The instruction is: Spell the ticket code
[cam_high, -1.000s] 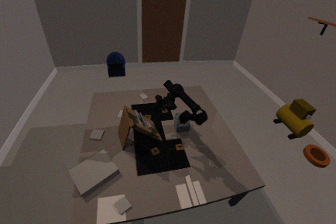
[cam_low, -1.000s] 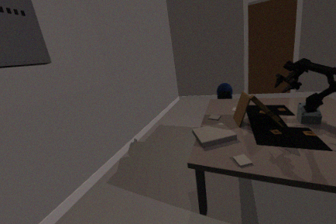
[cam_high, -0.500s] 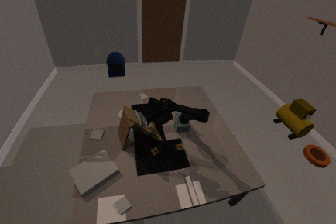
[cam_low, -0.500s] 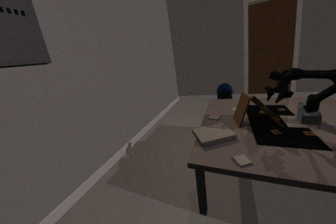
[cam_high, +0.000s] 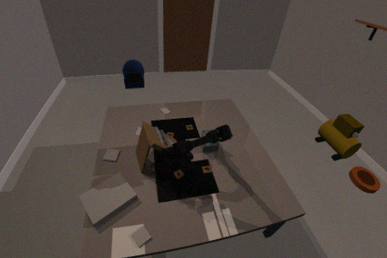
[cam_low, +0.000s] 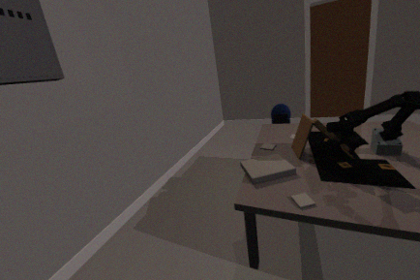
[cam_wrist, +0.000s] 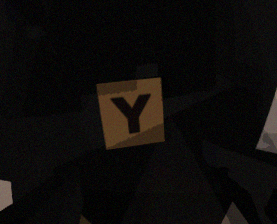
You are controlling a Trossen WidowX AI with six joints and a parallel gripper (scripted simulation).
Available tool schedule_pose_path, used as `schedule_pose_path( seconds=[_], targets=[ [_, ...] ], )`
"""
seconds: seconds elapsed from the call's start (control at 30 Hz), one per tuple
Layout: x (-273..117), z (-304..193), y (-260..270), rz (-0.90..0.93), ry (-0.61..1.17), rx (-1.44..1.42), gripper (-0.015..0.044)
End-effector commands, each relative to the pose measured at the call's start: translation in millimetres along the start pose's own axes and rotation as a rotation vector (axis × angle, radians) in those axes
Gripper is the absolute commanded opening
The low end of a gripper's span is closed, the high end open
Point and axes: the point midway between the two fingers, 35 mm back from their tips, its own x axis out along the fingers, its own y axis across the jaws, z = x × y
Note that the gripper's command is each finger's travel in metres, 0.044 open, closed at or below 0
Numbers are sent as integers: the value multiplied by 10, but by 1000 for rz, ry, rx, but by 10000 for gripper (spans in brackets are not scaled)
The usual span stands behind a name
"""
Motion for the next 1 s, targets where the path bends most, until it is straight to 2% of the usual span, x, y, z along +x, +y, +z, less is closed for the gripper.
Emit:
schedule_pose_path(
  seconds=[0.0,0.17,0.4,0.97],
  targets=[
    [109,37,3,25,0,20,340],
    [123,62,-3,25,-1,20,340],
    [429,81,11,25,-2,20,340],
    [477,83,3,25,-2,20,340]
  ],
)
